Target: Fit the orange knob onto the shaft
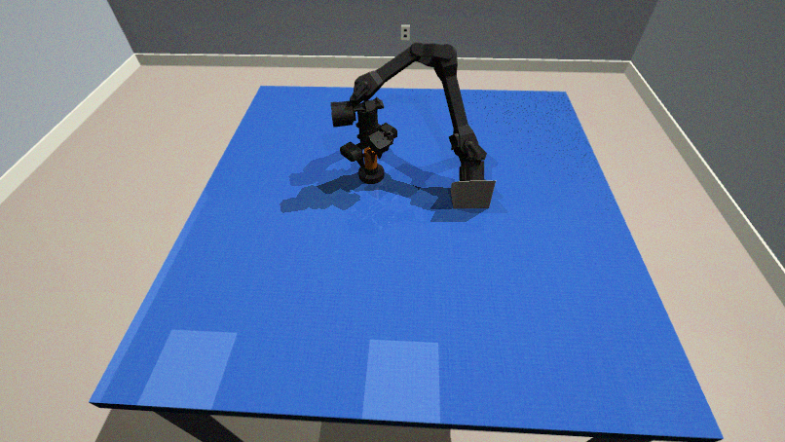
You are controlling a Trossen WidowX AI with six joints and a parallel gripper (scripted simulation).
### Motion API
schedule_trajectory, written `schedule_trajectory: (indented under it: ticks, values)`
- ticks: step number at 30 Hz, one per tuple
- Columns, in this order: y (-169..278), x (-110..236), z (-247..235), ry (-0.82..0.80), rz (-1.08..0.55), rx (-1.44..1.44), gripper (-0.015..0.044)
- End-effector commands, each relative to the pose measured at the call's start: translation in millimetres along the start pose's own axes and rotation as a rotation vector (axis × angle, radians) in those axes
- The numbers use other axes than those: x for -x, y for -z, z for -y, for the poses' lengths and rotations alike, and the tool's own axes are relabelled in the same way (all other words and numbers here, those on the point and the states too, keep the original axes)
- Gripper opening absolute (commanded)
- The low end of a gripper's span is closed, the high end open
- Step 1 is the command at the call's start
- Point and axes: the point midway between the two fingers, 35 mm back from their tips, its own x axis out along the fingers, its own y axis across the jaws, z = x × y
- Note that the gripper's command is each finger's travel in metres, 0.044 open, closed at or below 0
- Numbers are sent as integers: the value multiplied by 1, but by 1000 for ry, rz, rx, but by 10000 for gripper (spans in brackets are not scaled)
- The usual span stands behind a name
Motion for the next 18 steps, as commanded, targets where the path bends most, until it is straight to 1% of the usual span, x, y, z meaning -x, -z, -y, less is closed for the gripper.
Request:
schedule_trajectory:
  ticks: [1,10,12,16,18]
  values:
    - [0,0,0,0,0,-1,440]
    - [0,2,0,1,0,-1,440]
    - [1,20,3,4,3,0,440]
    - [1,75,3,4,5,1,440]
    - [-1,93,1,2,4,2,440]
